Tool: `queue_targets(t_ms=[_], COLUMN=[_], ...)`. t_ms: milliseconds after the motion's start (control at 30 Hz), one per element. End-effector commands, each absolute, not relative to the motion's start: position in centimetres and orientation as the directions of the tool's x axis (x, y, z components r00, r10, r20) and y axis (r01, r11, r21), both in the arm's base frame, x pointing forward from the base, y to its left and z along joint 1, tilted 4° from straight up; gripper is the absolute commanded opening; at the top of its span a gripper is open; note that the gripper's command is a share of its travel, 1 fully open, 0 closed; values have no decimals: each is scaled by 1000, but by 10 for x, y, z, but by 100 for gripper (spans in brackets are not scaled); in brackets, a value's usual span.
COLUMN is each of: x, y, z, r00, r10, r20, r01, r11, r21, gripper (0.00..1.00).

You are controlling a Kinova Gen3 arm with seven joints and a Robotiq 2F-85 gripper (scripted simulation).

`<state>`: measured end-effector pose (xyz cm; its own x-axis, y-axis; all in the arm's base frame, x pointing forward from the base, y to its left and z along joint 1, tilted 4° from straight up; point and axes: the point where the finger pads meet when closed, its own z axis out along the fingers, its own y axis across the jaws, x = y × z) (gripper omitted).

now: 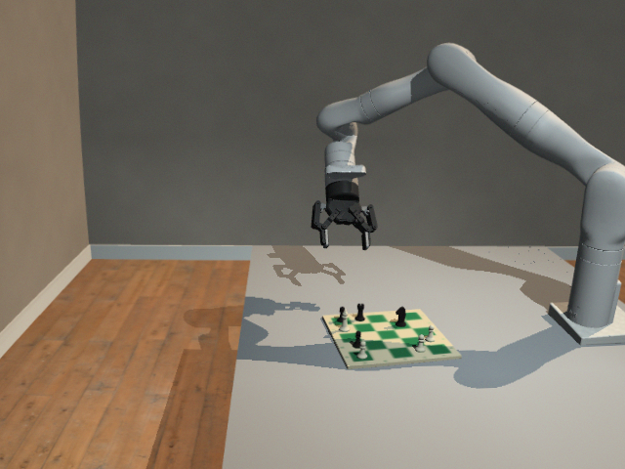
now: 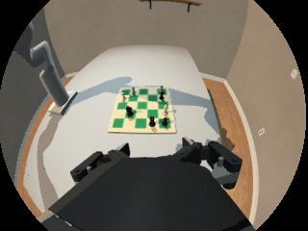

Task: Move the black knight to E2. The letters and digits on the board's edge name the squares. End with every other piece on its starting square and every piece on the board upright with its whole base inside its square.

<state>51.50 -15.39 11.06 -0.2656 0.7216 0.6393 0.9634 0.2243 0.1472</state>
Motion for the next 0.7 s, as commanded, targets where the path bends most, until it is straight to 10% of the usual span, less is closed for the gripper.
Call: queue_targets(t_ms=[0, 667], x=[515, 455], y=[-153, -60], z=[112, 138], r00=[-274, -880], r10=[723, 427], r20=[634, 206], r01=[961, 466], r11=[232, 858], r21=[151, 215], gripper=[100, 100])
